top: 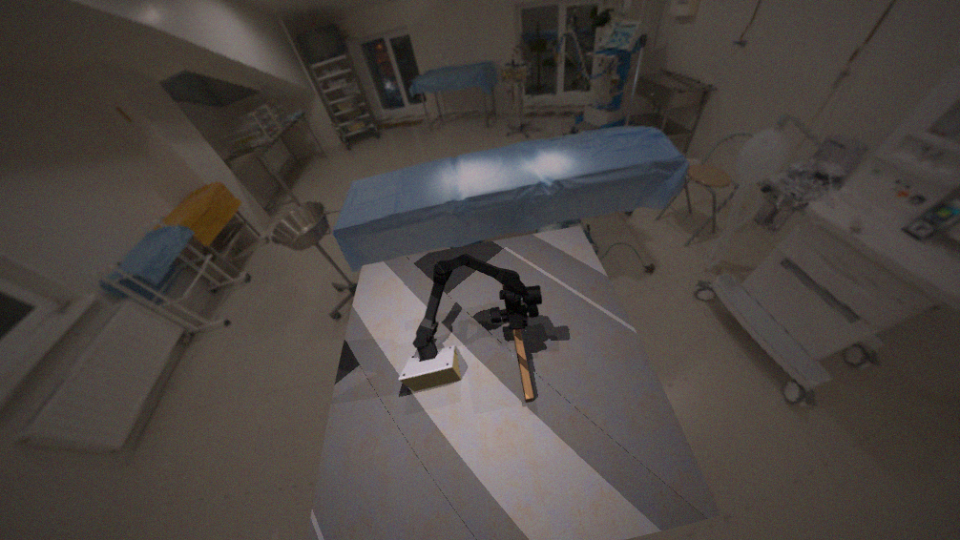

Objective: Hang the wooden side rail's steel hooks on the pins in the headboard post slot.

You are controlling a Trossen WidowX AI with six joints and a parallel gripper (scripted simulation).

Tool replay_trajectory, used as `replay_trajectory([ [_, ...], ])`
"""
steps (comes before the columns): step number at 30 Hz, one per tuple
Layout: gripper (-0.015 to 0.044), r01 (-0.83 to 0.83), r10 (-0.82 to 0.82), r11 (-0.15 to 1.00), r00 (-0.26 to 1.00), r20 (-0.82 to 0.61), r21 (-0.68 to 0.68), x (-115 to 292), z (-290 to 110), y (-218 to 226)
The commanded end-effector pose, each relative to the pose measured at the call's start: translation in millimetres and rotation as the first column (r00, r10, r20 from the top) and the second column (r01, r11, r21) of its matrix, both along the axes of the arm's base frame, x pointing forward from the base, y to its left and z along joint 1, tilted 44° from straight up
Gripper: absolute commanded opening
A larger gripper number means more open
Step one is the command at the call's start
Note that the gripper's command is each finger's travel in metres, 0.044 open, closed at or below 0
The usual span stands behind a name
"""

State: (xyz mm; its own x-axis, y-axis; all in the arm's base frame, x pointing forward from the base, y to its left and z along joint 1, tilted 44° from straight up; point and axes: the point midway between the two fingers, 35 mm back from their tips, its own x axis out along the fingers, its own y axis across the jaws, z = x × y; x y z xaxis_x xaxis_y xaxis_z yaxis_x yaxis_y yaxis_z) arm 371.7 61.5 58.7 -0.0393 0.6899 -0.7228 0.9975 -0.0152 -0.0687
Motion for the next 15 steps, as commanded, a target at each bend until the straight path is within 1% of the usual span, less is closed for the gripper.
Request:
replay_trajectory([
  [1,0.0000,0.006,-0.006,1.000,1.000,0.002,0.005,0.9,0.2,-0.1],
  [6,0.0000,0.006,-0.006,1.000,1.000,0.002,0.005,0.9,-0.4,0.5],
  [15,0.0236,0.002,-0.002,1.000,1.000,0.000,0.001,0.1,-0.4,-0.1],
])
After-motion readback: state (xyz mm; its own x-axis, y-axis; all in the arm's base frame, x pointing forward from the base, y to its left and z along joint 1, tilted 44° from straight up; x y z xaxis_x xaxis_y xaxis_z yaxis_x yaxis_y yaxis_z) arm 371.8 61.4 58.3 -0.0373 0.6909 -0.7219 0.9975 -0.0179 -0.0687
